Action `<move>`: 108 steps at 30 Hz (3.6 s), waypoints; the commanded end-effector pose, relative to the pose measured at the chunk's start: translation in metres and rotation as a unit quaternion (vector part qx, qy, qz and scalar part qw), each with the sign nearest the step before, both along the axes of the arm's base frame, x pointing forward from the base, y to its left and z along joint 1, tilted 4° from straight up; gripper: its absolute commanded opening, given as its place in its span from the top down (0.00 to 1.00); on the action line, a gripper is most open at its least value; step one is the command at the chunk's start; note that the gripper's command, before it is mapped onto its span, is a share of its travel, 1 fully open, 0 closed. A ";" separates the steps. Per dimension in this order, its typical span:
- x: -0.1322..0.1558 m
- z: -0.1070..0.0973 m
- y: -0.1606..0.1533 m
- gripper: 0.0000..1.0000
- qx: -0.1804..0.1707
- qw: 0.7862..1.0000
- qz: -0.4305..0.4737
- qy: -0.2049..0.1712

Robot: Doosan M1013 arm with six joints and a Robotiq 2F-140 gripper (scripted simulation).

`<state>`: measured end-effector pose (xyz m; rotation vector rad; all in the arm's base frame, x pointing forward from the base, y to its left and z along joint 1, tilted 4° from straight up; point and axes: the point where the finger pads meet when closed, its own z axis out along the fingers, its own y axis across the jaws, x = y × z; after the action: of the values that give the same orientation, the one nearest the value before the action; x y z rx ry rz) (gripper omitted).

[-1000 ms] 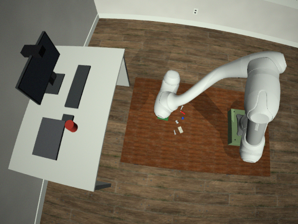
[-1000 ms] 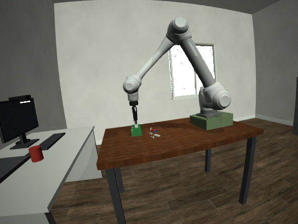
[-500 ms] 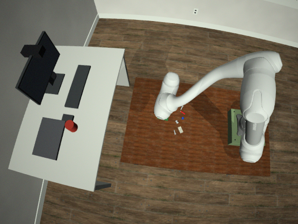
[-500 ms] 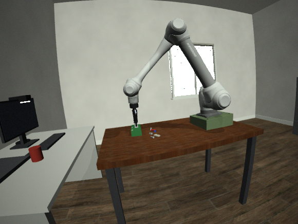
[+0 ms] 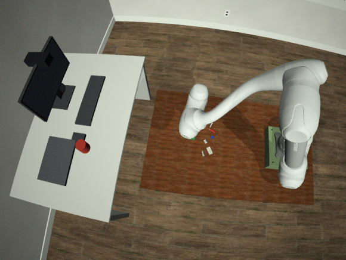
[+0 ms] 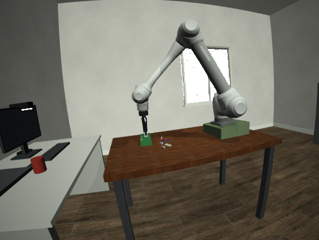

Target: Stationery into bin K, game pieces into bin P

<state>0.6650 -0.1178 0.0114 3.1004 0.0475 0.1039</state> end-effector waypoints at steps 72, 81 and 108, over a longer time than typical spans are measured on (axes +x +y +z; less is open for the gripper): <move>0.004 0.057 0.072 0.95 0.000 1.000 0.000 0.000; 0.006 0.052 0.085 0.95 0.000 1.000 0.000 0.000; 0.010 -0.002 0.083 0.95 0.000 1.000 0.000 0.000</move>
<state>0.6748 -0.0344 0.0090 3.1004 0.0475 0.1040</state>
